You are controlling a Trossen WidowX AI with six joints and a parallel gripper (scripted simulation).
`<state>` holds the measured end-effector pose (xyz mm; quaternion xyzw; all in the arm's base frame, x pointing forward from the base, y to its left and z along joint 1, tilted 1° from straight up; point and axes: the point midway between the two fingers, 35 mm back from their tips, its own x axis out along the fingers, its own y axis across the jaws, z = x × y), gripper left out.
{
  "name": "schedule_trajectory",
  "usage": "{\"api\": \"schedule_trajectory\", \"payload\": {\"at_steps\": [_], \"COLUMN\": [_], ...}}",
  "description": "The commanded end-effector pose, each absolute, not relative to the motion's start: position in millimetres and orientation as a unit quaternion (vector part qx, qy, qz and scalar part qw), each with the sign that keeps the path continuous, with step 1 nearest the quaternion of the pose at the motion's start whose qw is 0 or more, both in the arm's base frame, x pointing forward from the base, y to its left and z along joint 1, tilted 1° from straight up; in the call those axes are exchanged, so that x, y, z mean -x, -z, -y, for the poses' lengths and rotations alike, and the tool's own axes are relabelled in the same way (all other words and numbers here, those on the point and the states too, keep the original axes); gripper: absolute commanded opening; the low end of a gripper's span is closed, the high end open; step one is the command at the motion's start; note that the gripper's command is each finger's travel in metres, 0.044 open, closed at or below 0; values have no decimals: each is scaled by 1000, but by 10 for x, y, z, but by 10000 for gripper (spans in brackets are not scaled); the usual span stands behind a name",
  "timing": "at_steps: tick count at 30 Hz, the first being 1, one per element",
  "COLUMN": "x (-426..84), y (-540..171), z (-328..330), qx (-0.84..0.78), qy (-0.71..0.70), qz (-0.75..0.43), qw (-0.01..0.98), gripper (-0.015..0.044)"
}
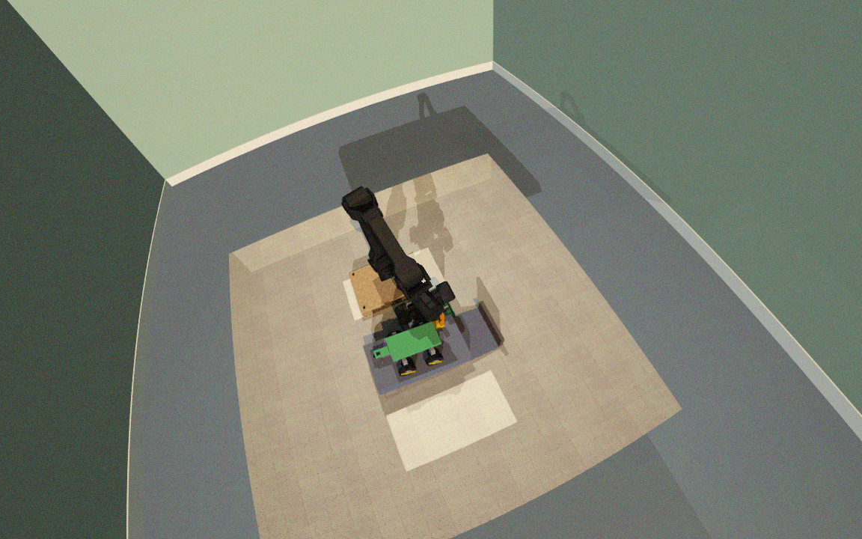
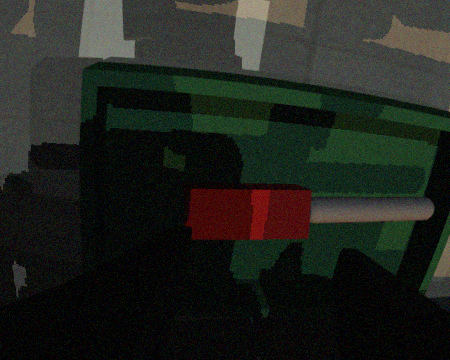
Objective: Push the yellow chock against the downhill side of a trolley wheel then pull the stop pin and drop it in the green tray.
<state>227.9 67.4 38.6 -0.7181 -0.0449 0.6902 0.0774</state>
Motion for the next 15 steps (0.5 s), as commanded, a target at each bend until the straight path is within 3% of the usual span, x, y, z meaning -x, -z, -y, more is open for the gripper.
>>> {"api": "schedule_trajectory", "payload": {"at_steps": [1,3,9,15], "x": [-2259,-2256,-2276,-2275], "y": [-357,-350,-375,-407], "z": [-669,-666,-667,-667], "qx": [716,716,718,718], "qy": [-692,-692,-690,-690], "qz": [48,48,45,45], "qw": [77,77,77,77], "gripper": [190,190,340,340]}}
